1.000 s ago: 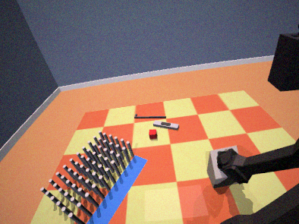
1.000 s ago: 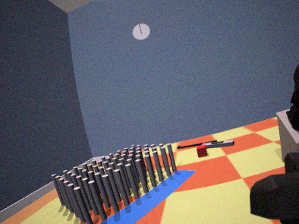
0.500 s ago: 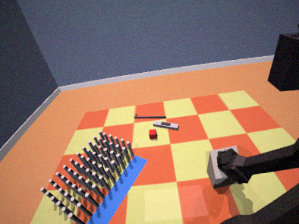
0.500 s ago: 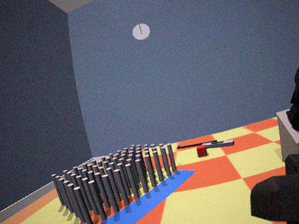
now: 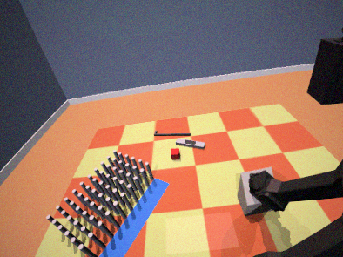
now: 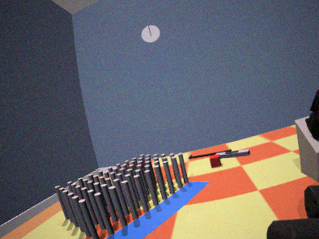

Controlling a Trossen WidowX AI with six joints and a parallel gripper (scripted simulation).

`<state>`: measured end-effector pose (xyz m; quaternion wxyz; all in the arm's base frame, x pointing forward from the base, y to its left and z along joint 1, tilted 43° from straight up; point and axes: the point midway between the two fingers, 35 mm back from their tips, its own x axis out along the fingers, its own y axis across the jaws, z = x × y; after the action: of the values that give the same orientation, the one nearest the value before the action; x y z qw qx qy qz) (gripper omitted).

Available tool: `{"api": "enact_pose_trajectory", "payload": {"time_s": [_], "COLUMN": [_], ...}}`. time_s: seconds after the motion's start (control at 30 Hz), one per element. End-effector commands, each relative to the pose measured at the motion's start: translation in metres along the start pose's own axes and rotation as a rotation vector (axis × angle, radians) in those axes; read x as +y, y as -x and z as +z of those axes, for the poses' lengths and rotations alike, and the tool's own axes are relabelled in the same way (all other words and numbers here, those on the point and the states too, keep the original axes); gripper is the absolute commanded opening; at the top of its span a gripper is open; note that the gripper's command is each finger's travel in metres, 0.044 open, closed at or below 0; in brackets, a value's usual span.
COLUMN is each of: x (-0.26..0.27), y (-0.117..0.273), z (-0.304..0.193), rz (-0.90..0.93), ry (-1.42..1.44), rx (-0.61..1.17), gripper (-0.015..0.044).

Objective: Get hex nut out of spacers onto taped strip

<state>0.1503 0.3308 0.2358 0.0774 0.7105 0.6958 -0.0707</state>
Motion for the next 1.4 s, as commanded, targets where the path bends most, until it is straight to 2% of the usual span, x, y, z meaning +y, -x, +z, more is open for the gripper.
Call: {"api": "enact_pose_trajectory", "payload": {"time_s": [0.0,0.87,1.0,1.23,1.37], "x": [-0.002,-0.010,-0.010,-0.010,-0.001], "y": [-0.008,-0.035,-0.035,-0.035,-0.025], "z": [0.011,0.032,0.032,0.032,0.022], "rz": [-0.003,-0.004,-0.004,-0.004,-0.004], "ry": [-0.016,-0.018,-0.018,-0.018,-0.014], "rx": [-0.016,-0.013,-0.013,-0.013,-0.018], "gripper": [0.0280,0.0280,0.0175,0.0128,0.0023]}}
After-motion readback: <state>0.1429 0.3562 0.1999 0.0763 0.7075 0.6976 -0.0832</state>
